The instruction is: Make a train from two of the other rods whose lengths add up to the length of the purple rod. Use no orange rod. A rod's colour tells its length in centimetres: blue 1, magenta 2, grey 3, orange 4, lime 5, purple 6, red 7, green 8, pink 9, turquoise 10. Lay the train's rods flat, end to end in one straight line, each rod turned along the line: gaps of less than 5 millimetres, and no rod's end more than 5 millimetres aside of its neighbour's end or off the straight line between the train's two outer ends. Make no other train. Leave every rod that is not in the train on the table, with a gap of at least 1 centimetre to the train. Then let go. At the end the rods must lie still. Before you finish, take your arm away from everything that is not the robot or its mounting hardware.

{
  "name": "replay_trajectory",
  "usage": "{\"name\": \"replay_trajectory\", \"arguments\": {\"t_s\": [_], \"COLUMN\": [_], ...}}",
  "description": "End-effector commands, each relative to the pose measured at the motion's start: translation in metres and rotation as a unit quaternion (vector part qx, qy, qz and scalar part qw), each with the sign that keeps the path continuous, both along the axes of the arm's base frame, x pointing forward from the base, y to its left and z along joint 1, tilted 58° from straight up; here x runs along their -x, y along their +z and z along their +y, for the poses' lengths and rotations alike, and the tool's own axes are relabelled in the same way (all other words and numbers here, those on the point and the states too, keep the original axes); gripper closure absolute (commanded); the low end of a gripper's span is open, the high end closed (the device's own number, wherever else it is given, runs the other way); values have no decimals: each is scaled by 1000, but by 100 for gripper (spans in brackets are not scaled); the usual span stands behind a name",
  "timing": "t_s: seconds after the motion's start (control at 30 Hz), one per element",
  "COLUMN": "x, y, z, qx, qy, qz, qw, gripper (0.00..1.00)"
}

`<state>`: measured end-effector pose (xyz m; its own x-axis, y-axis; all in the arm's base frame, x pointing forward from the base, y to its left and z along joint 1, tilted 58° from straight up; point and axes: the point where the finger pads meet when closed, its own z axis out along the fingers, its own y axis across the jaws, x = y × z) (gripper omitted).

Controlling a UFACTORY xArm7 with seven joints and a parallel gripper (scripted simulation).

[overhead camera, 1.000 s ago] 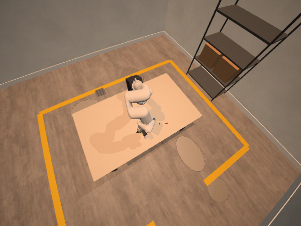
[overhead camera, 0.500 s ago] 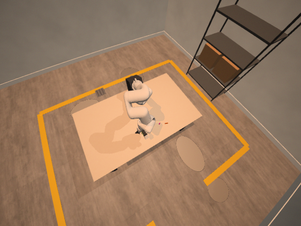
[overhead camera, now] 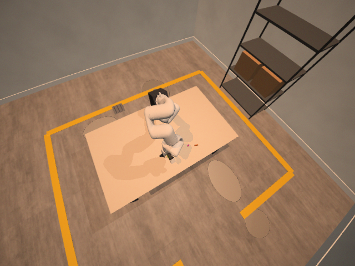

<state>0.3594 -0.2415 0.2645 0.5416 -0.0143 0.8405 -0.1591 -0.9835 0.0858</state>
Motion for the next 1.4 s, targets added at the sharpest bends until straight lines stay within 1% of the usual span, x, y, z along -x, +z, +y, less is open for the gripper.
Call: {"name": "replay_trajectory", "arguments": {"t_s": [0.0, 0.1, 0.17, 0.4, 0.53, 1.37], "x": [10, 21, 21, 53, 64, 66], "y": [7, 14, 14, 35, 42, 43], "z": [2, 4, 4, 11, 13, 14], "qx": [0, 0, 0, 0, 0, 0], "qy": [0, 0, 0, 0, 0, 0], "qz": [0, -1, -1, 0, -1, 0], "qw": [1000, 1000, 1000, 1000, 1000, 1000], "gripper": [0, 0, 0, 0, 0, 0]}}
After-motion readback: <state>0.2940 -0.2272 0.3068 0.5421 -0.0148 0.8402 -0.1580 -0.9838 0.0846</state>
